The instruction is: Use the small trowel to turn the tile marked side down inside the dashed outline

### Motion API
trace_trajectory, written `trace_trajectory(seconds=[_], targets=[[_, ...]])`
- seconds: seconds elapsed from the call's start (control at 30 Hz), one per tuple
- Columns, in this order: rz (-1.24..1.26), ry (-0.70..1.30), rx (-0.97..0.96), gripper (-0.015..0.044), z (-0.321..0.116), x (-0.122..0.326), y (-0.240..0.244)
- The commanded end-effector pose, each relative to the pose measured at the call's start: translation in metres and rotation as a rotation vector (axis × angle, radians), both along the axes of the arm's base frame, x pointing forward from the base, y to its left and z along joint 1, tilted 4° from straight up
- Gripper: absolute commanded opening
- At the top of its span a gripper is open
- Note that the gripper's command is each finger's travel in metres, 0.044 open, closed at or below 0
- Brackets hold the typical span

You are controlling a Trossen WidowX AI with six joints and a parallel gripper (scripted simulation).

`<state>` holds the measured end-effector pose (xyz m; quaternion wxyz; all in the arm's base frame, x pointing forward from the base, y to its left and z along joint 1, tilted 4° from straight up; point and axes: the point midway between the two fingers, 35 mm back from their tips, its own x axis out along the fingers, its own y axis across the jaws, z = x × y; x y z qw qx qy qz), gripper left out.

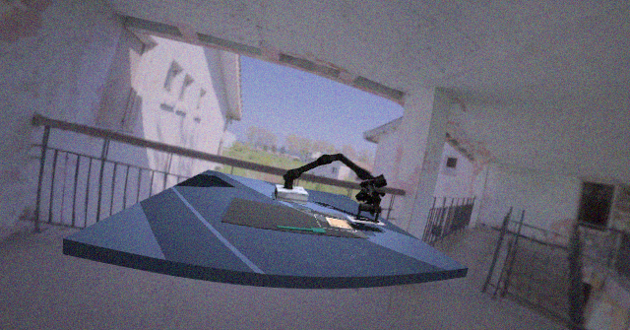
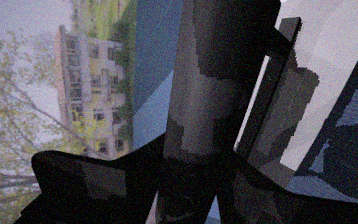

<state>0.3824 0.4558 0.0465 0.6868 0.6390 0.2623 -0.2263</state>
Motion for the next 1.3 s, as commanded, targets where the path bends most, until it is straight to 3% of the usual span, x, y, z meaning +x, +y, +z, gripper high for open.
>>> trace_trajectory(seconds=[0.0,1.27], targets=[[-0.006,-0.028,0.018,0.0000,0.002,-0.011,0.017],[-0.006,-0.033,0.022,0.0000,-0.023,-0.016,0.026]])
